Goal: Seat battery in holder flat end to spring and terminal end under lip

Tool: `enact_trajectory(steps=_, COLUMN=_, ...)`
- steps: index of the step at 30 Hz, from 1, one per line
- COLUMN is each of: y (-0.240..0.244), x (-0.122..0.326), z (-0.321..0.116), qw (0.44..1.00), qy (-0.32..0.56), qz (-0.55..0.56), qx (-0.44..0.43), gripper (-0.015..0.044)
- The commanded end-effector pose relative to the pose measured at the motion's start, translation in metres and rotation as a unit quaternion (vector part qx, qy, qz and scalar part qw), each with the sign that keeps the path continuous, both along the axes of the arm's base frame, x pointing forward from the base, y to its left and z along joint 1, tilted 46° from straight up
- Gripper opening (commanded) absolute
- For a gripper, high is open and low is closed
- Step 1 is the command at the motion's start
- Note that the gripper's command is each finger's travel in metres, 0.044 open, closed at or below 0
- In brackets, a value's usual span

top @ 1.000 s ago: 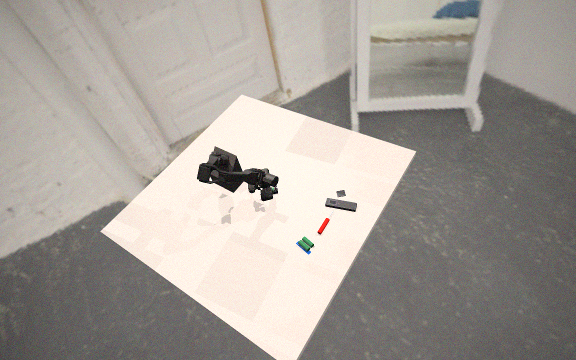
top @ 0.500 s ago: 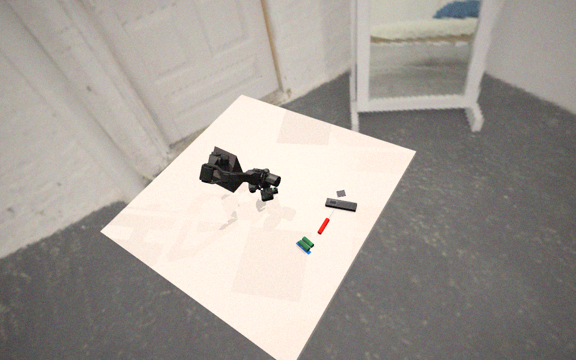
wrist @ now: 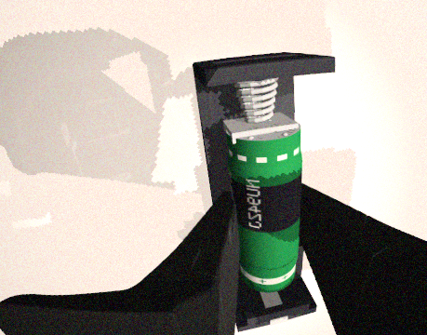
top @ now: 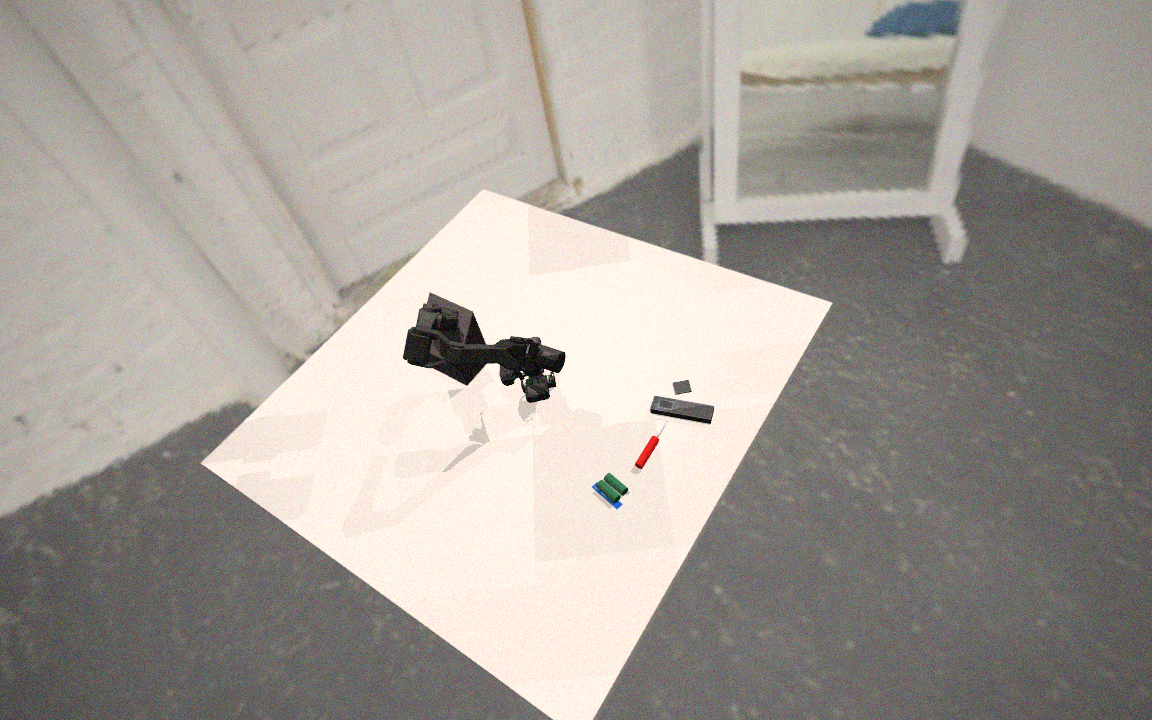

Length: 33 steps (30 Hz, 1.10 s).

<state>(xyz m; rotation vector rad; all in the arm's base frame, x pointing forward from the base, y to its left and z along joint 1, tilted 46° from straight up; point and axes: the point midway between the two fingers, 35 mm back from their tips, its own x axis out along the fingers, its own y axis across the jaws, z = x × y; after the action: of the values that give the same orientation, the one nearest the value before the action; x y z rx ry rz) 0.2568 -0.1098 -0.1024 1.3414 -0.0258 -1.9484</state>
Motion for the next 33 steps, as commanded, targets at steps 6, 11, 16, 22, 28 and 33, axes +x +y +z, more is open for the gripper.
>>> enact_trajectory(steps=6, y=0.0024, x=0.0057, z=-0.0014, qw=1.000, qy=-0.002, qz=-0.002, qx=0.000, gripper=0.0076)
enact_trajectory(steps=11, y=0.0027, x=0.0057, z=-0.0011, qw=1.000, qy=-0.001, qz=-0.002, qx=0.000, gripper=0.0076)
enact_trajectory(steps=16, y=0.0026, x=0.0061, z=-0.0008, qw=1.000, qy=-0.001, qz=-0.003, qx=-0.001, gripper=0.0076)
enact_trajectory(steps=22, y=0.0022, x=0.0061, z=-0.0011, qw=1.000, qy=-0.001, qz=-0.003, qx=-0.001, gripper=0.0076)
enact_trajectory(steps=28, y=0.0020, x=0.0061, z=-0.0013, qw=1.000, qy=0.000, qz=-0.003, qx=-0.001, gripper=0.0155)
enact_trajectory(steps=33, y=0.0039, x=0.0063, z=0.0005, qw=1.000, qy=0.000, qz=-0.003, qx=-0.001, gripper=0.0178)
